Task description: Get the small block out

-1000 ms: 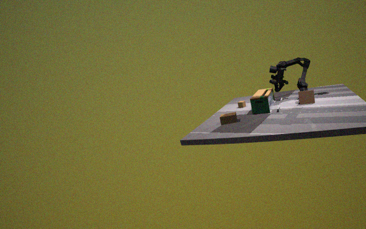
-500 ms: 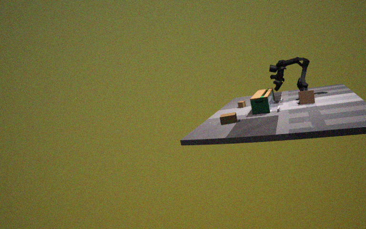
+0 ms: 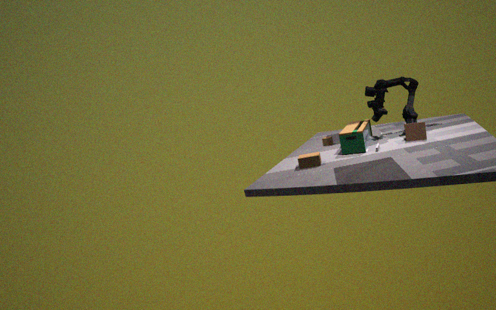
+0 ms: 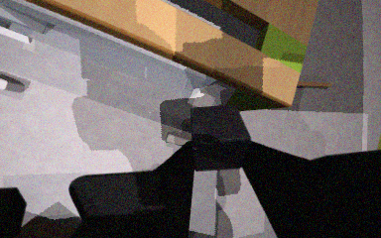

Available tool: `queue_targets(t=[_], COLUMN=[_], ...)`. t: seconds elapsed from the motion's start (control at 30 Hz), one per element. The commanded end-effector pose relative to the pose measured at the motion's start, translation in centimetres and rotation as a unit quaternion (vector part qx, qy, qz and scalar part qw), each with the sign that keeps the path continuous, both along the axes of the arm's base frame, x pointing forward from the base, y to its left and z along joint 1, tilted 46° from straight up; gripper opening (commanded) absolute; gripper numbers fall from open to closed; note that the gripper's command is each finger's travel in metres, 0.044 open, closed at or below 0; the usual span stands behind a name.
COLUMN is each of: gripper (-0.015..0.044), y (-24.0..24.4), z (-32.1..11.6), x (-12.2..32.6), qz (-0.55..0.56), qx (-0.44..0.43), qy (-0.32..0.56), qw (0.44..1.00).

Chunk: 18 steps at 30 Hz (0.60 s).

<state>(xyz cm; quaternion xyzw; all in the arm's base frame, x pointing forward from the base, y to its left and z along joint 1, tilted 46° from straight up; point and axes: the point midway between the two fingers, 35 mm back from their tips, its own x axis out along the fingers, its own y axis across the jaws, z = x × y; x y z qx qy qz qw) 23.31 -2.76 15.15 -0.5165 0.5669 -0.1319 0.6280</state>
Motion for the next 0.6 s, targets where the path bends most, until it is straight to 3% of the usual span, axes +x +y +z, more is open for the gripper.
queue_targets(t=[0.0,0.57], gripper=[0.0,0.0], y=[0.4,1.5], z=[0.3,1.1], x=[0.0,-0.2], qz=[0.058,0.249], qx=[-0.039,-0.174], qy=[0.072,0.327], qw=[0.995,0.895])
